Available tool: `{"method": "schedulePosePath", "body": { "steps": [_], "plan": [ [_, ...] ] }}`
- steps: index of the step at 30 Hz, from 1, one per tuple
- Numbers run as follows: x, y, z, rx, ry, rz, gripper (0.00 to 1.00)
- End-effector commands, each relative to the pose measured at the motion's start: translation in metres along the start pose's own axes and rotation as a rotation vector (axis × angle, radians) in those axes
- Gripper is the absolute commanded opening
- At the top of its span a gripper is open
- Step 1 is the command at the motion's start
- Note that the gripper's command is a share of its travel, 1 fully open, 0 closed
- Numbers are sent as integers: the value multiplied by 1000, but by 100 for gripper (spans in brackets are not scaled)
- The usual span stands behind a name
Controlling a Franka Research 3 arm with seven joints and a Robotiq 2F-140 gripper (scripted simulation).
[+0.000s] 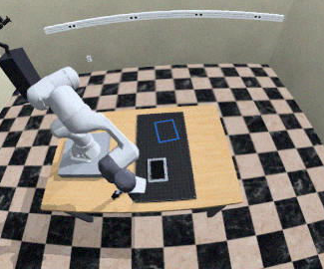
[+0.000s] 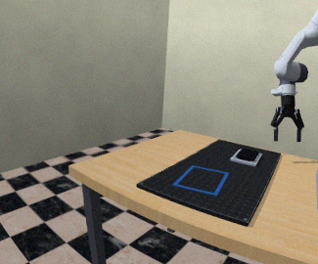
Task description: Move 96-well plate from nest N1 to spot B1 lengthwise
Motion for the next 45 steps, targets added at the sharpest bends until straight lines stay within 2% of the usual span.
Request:
{"method": "schedulePosePath", "body": {
  "steps": [1,12,14,21,29,31,45],
  "plan": [
    [-16,3,-8,40,-175,30,100],
    [-70,4,-16,115,-301,41,100],
    [-70,4,-16,115,-301,41,100],
    [-105,5,-17,161,-377,34,100],
    [-145,5,-15,209,-460,15,100],
    [-145,5,-15,209,-460,15,100],
    [-210,4,-2,277,-592,-41,100]
  ]
}}
Point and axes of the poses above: the point where the finger pads meet when closed, its own y axis back along the fingers, its own x axis across the jaws, z = x × y, the point moved 4 cm from there along y, back along the fingers, and after that the axes turned 6 degrees about y, right-handed, at the moved point
